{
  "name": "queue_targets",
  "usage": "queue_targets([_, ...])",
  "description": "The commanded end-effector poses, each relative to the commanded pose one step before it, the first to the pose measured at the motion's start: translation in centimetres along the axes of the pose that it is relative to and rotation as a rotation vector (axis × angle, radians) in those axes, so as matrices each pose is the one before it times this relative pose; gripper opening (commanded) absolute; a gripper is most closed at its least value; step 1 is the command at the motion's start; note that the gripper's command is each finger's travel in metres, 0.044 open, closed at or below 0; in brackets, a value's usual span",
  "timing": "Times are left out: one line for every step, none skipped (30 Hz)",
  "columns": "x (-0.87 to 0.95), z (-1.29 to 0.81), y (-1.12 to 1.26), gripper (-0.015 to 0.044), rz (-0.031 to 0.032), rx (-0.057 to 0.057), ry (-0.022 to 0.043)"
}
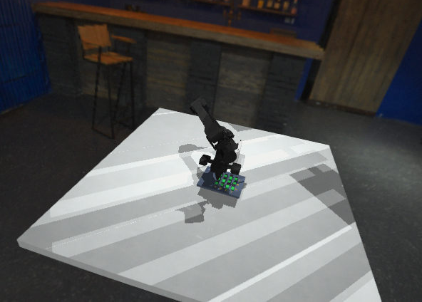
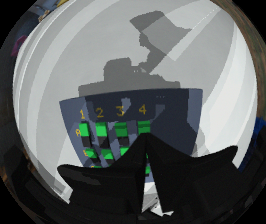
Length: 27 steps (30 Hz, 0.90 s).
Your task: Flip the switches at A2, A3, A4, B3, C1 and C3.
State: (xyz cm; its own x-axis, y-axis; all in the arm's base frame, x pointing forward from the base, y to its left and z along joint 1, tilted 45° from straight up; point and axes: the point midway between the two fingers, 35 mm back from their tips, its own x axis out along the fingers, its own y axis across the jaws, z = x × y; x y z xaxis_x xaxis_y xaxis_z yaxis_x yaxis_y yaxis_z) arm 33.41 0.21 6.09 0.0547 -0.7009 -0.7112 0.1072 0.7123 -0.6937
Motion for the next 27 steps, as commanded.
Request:
queue_targets([0.547, -0.130, -0.029, 0.0000, -0.00589, -0.0063, 0.00323])
queue_targets([0.118, 0.006, 0.001, 0.0000, -0.00001, 0.0000, -0.00002])
queue_targets([0.143, 0.007, 0.000, 0.0000, -0.00002, 0.0000, -0.00003])
queue_targets([0.160, 0.007, 0.000, 0.0000, -0.00003, 0.0000, -0.00003])
queue_targets([0.165, 0.006, -0.001, 0.0000, -0.00004, 0.0000, -0.00003])
queue_targets([0.165, 0.005, -0.001, 0.0000, -0.00005, 0.0000, -0.00003])
queue_targets([0.165, 0.004, -0.002, 0.0000, -0.00007, 0.0000, -0.00003])
queue_targets([0.136, 0.003, -0.002, 0.0000, -0.00006, 0.0000, -0.00002])
queue_targets([0.082, 0.001, -0.001, 0.0000, -0.00004, 0.0000, -0.00001])
queue_targets([0.027, 0.000, 0.000, 0.0000, -0.00001, 0.0000, 0.00000])
queue_targets([0.000, 0.000, 0.000, 0.0000, 0.00000, 0.0000, 0.00000])
queue_targets([0.000, 0.000, 0.000, 0.0000, 0.00000, 0.0000, 0.00000])
queue_targets([0.000, 0.000, 0.000, 0.0000, 0.00000, 0.0000, 0.00000])
queue_targets([0.000, 0.000, 0.000, 0.0000, 0.00000, 0.0000, 0.00000])
queue_targets([0.000, 0.000, 0.000, 0.0000, 0.00000, 0.0000, 0.00000])
queue_targets([0.000, 0.000, 0.000, 0.0000, 0.00000, 0.0000, 0.00000])
queue_targets([0.000, 0.000, 0.000, 0.0000, 0.00000, 0.0000, 0.00000])
queue_targets([0.000, 0.000, 0.000, 0.0000, 0.00000, 0.0000, 0.00000])
queue_targets([0.000, 0.000, 0.000, 0.0000, 0.00000, 0.0000, 0.00000])
queue_targets([0.000, 0.000, 0.000, 0.0000, 0.00000, 0.0000, 0.00000])
queue_targets([0.000, 0.000, 0.000, 0.0000, 0.00000, 0.0000, 0.00000])
queue_targets([0.000, 0.000, 0.000, 0.0000, 0.00000, 0.0000, 0.00000])
queue_targets([0.000, 0.000, 0.000, 0.0000, 0.00000, 0.0000, 0.00000])
queue_targets([0.000, 0.000, 0.000, 0.0000, 0.00000, 0.0000, 0.00000])
queue_targets([0.000, 0.000, 0.000, 0.0000, 0.00000, 0.0000, 0.00000])
queue_targets([0.000, 0.000, 0.000, 0.0000, 0.00000, 0.0000, 0.00000])
queue_targets([0.000, 0.000, 0.000, 0.0000, 0.00000, 0.0000, 0.00000])
